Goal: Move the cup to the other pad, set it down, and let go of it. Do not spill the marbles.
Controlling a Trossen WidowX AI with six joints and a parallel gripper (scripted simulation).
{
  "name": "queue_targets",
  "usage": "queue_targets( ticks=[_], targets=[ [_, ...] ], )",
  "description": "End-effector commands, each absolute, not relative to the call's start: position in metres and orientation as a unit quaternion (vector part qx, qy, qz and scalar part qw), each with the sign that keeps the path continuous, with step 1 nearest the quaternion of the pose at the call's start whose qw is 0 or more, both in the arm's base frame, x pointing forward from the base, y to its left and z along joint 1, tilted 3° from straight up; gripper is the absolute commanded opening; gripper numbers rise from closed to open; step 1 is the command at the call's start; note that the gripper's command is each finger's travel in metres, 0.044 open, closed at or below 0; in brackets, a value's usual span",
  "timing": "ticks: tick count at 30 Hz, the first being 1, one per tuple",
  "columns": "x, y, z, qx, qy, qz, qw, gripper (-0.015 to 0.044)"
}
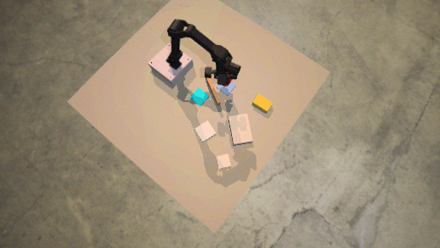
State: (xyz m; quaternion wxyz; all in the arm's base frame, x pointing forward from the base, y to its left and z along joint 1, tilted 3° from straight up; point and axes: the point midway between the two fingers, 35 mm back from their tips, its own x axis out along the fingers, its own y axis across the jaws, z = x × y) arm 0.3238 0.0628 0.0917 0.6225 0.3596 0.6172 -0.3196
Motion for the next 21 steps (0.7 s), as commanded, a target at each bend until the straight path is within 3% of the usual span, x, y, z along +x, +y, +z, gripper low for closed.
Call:
queue_targets(
  ticks=[1, 21],
  targets=[
    [0.320, 0.056, 0.092, 0.361, 0.616, -0.317, 0.623, 0.0000],
    [0.293, 0.012, 0.090, 0.360, 0.617, -0.318, 0.623, 0.0000]
  ],
)
